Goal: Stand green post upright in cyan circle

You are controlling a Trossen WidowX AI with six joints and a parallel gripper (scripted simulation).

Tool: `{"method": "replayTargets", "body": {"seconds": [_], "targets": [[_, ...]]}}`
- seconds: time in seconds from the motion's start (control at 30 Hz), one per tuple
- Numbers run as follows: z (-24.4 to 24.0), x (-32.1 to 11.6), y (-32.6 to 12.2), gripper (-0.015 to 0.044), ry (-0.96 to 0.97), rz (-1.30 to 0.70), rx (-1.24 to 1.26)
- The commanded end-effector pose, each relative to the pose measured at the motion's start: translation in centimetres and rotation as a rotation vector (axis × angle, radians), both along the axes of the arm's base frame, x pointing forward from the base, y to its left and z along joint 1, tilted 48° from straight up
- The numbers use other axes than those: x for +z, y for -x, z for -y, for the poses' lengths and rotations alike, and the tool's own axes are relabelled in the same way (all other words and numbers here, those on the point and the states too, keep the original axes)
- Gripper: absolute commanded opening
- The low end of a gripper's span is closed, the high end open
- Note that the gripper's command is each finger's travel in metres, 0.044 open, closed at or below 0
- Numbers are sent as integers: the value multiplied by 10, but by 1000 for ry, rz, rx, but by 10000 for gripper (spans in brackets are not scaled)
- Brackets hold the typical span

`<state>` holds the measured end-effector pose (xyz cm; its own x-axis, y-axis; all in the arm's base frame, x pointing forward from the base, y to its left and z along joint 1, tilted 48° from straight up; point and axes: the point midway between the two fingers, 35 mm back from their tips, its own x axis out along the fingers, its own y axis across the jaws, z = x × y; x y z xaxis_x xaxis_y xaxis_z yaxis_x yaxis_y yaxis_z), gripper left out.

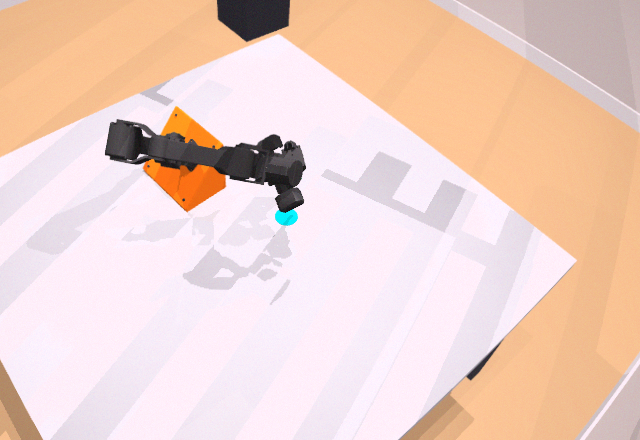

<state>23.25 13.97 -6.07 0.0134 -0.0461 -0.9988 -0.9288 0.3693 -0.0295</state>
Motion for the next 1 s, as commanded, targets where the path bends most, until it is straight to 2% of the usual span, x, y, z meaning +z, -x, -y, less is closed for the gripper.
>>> {"method": "replayTargets", "body": {"seconds": [0.0,0.97], "targets": [[1,0,1,23,-34,6,8],[3,5,-1,23,-226,87,61]]}}
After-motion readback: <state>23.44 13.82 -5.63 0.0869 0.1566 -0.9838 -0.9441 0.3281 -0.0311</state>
